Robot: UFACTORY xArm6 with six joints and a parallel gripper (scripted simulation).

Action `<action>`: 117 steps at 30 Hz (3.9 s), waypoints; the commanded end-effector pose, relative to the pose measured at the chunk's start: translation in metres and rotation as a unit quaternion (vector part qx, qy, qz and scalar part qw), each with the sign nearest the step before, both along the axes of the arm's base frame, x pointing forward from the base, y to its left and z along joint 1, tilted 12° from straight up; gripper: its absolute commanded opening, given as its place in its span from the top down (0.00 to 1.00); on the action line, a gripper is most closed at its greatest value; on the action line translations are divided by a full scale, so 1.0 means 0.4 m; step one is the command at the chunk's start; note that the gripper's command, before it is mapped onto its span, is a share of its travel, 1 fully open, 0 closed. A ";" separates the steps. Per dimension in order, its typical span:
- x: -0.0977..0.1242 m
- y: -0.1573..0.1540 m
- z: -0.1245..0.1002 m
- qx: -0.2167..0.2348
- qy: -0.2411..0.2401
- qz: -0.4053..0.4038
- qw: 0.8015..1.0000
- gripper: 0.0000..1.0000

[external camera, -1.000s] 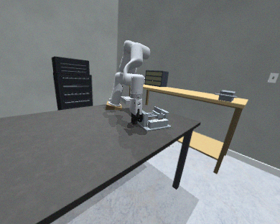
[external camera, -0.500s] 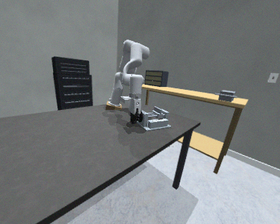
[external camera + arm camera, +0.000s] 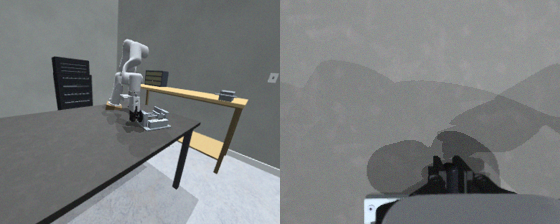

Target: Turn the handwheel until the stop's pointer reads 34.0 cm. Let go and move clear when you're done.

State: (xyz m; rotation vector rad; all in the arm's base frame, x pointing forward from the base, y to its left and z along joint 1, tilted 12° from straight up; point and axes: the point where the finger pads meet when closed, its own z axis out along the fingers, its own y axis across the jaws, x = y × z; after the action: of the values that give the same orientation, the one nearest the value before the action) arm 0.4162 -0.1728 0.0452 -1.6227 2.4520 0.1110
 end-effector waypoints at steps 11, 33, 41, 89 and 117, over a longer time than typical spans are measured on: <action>-0.021 -0.001 0.041 0.000 -0.001 0.000 1.000 0.94; -0.016 -0.013 0.088 0.000 -0.001 0.000 1.000 0.94; -0.008 -0.019 0.101 0.000 -0.001 0.000 1.000 0.94; 0.011 -0.031 0.116 0.000 -0.001 0.000 1.000 0.94; 0.011 -0.031 0.116 0.000 -0.001 0.000 1.000 0.94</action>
State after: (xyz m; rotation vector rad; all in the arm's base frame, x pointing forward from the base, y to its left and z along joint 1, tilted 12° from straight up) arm 0.4191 -0.1842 0.0898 -1.6235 2.4530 0.1157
